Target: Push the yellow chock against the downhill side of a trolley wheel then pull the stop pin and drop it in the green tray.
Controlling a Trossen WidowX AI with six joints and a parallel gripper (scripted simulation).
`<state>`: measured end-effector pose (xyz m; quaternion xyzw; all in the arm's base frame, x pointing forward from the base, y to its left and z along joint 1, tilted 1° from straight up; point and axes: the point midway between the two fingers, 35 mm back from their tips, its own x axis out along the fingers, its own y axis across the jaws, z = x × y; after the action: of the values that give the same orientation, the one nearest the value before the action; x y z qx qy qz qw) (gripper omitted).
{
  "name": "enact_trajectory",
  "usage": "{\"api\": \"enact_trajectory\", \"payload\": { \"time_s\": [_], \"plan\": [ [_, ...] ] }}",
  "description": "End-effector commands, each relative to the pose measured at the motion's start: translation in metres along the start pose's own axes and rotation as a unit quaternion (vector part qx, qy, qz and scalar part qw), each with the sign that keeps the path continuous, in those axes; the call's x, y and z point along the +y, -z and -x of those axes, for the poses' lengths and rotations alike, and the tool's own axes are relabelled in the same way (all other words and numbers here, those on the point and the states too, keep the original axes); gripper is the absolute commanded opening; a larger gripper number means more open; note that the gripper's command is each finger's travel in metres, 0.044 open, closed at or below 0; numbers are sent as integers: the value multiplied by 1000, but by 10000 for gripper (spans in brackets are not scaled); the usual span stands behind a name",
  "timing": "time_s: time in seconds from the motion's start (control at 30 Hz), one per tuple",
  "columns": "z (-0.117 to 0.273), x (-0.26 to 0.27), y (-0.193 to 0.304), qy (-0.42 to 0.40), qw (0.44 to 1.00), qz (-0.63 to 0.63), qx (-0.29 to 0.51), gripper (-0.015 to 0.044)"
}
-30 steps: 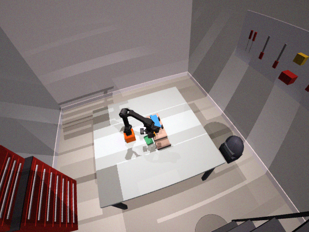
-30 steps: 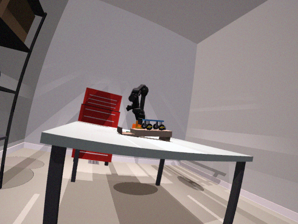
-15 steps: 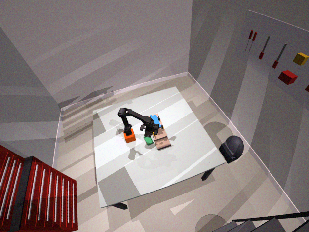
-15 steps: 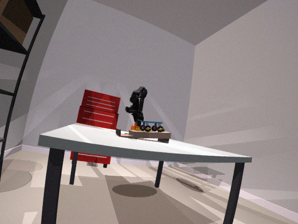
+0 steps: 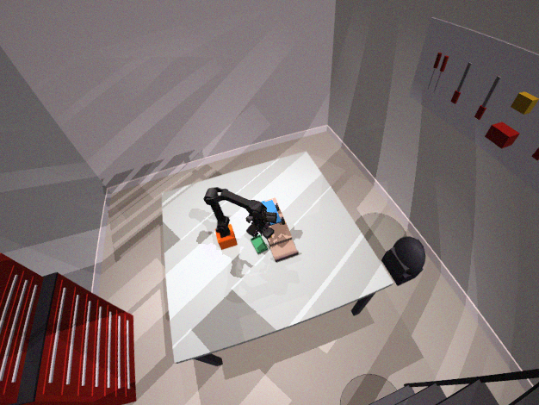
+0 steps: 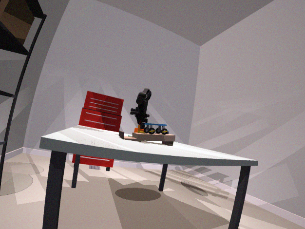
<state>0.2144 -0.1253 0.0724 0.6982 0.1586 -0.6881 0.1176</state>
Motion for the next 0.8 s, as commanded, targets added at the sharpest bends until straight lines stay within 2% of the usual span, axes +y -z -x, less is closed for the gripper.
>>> {"api": "enact_trajectory", "payload": {
  "time_s": [0.0, 0.27, 0.77],
  "plan": [
    [1, 0, 0, -14, 999, -50, -4, 0],
    [2, -1, 1, -36, 986, -160, -8, 0],
    [-16, -12, -22, -36, 986, -162, -10, 0]
  ]
}}
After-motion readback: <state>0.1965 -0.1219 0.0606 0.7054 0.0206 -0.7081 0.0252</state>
